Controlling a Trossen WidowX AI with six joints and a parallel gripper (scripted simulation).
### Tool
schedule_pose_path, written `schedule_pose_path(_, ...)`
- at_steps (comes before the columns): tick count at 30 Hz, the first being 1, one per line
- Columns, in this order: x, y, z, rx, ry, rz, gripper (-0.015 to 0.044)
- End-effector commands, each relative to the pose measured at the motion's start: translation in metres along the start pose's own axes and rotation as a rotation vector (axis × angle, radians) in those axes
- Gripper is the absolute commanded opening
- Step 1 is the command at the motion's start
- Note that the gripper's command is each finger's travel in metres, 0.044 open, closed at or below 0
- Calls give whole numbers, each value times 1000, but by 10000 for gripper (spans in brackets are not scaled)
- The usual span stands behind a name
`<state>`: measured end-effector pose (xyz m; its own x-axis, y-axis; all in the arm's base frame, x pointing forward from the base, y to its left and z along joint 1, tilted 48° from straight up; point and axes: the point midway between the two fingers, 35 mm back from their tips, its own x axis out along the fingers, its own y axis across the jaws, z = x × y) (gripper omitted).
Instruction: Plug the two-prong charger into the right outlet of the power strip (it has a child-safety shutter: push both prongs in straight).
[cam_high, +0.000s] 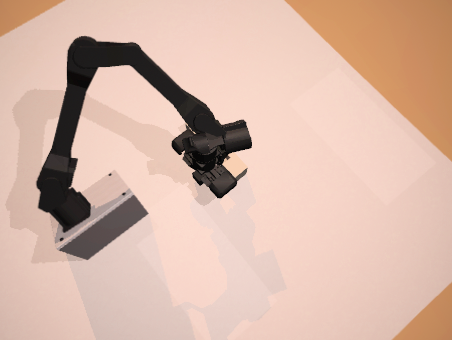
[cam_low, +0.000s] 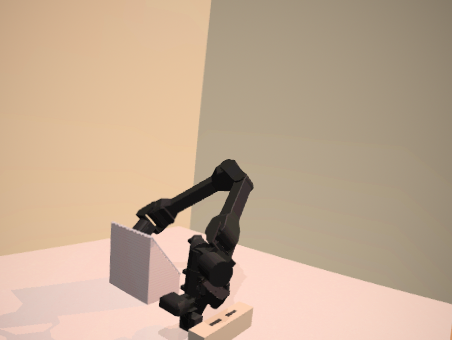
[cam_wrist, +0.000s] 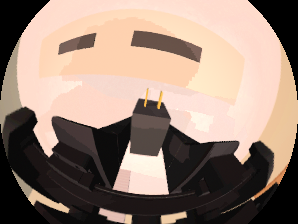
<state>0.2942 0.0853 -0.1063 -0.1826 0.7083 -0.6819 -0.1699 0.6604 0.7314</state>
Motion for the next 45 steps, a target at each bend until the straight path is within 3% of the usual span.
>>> schedule_pose_path(1,0,0,2,5,-1,4,0)
schedule_pose_path(45,0,0,8,5,-1,4,0)
